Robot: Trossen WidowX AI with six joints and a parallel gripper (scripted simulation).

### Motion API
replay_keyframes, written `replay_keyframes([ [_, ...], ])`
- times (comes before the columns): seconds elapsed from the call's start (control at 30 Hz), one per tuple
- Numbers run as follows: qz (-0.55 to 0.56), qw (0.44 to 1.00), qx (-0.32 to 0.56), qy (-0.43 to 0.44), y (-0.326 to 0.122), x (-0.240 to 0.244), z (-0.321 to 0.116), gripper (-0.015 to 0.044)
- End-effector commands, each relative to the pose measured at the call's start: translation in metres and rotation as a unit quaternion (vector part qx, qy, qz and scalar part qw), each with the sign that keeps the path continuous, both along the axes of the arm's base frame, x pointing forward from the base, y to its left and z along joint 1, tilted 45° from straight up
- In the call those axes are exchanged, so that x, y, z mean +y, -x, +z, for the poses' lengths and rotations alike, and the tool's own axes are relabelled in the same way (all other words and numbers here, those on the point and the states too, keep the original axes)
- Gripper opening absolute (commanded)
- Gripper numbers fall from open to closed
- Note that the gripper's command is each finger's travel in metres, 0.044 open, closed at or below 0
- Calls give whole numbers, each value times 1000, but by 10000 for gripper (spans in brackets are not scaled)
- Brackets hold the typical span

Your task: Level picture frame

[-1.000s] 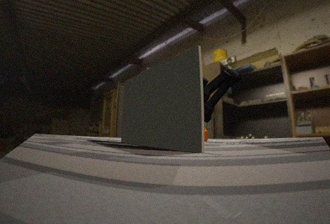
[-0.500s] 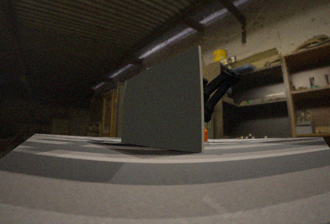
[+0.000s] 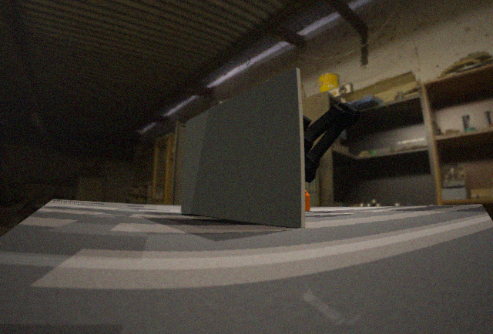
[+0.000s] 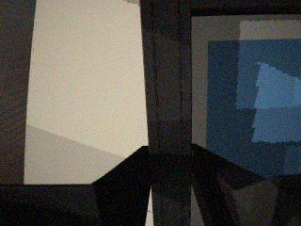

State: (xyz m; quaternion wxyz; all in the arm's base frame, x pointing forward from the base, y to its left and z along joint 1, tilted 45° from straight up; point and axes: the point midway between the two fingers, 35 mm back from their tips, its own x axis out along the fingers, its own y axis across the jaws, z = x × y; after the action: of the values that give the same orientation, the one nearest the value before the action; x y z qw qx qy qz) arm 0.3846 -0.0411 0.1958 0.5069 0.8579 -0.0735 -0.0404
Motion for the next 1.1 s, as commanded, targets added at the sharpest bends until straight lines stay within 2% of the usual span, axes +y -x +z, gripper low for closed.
replay_keyframes([
  [0.0, -6, 1000, -3, -1, 0, -3, 1, 0],
  [1.07, -6, 1000, -3, -1, 1, -9, -2, 0],
])
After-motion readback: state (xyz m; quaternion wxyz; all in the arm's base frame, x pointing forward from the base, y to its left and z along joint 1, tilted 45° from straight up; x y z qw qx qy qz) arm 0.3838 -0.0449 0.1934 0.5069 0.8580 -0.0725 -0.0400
